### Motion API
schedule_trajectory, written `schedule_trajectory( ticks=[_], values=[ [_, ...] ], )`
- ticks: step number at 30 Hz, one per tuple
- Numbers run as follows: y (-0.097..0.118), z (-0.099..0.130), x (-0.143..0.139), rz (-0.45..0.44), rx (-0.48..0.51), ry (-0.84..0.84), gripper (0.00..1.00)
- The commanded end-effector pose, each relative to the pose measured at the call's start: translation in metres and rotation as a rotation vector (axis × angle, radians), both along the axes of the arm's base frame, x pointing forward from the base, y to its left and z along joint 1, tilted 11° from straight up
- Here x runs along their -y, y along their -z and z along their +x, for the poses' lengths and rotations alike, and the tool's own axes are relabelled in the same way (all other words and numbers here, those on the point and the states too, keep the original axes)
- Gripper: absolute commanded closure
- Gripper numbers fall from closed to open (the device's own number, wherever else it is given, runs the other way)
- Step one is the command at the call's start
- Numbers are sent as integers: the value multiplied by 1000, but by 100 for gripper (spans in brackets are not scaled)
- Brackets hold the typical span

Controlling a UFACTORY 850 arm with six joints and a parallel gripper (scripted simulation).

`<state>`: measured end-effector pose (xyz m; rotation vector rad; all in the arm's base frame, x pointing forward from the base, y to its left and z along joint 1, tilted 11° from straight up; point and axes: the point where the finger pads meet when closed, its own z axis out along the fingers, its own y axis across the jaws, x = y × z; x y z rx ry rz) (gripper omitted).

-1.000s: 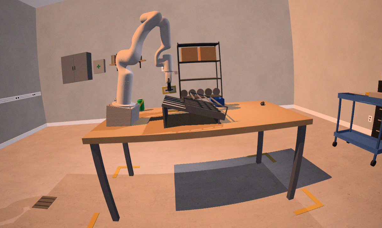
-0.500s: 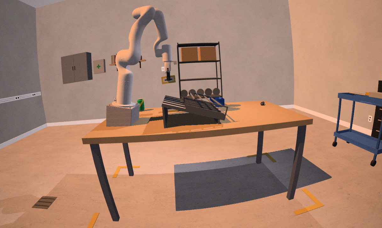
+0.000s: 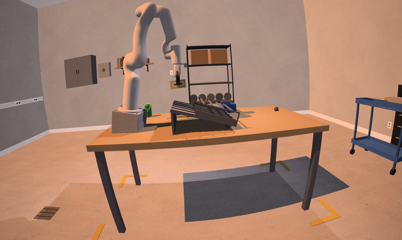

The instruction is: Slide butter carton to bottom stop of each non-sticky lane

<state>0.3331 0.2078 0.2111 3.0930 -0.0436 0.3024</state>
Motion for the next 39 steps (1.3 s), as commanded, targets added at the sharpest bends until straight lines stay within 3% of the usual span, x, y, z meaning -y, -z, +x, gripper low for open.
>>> schedule_trajectory(
  ticks=[1, 3, 7, 8, 11, 19, 24, 25, 28, 34, 39],
  values=[
    [-7, 12, 67, 18, -5, -8, 100],
    [-10, 16, 91, 18, -5, -8, 100],
    [-10, 16, 95, 18, -5, -8, 100],
    [-10, 19, 147, -8, 12, 4, 100],
    [-11, 22, 165, -8, 12, 4, 100],
    [-16, 34, 258, -8, 12, 4, 100],
    [-16, 34, 258, -8, 12, 4, 100],
    [-21, 39, 313, 12, -5, -8, 100],
    [-22, 42, 325, 12, -5, -8, 100],
    [-26, 53, 391, 12, -5, -8, 100],
    [-26, 53, 391, 12, -5, -8, 100]
  ],
)
